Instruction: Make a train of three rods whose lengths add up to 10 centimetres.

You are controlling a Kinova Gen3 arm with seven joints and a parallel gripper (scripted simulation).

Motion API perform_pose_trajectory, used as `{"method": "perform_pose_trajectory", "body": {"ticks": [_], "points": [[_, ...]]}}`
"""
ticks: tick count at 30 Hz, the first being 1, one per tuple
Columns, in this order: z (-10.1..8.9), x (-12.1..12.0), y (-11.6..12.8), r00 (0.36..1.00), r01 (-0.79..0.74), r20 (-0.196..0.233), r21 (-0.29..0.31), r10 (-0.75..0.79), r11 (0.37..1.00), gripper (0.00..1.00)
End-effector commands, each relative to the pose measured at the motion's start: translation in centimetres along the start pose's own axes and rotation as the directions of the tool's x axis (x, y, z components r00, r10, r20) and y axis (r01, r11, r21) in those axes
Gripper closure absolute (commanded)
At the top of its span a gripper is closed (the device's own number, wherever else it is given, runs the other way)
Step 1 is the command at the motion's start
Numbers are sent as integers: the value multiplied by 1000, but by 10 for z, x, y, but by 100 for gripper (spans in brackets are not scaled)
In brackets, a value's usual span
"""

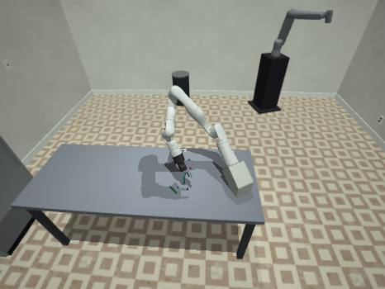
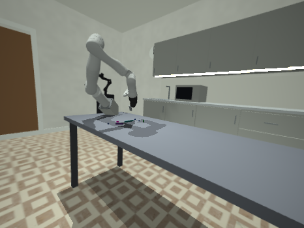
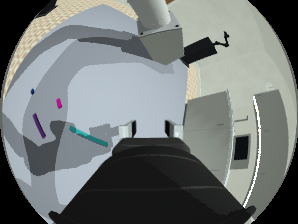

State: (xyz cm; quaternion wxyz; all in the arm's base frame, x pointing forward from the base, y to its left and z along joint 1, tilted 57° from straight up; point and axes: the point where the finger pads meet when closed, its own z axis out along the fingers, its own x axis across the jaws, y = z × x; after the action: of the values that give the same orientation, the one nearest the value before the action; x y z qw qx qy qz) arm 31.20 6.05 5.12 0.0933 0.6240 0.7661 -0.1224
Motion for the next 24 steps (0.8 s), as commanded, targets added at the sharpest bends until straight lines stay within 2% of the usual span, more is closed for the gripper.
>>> {"method": "perform_pose_trajectory", "body": {"ticks": [1, 2, 3, 10, 11, 19, 20, 24], "points": [[-1, 2, 0, 1000, 5, -1, -3, -5, 1000, 0], [-1, 2, 0, 1000, 5, -1, -3, -5, 1000, 0], [-4, -4, 4, 999, -14, 29, -15, 14, 1000, 0], [-4, -4, 4, 999, -14, 29, -15, 14, 1000, 0], [-6, -11, 7, 998, -31, 59, -27, 33, 999, 0], [-6, -11, 7, 998, -31, 59, -27, 33, 999, 0], [-9, -17, 11, 995, -49, 89, -42, 52, 998, 0], [-9, -17, 11, 995, -49, 89, -42, 52, 998, 0]]}}
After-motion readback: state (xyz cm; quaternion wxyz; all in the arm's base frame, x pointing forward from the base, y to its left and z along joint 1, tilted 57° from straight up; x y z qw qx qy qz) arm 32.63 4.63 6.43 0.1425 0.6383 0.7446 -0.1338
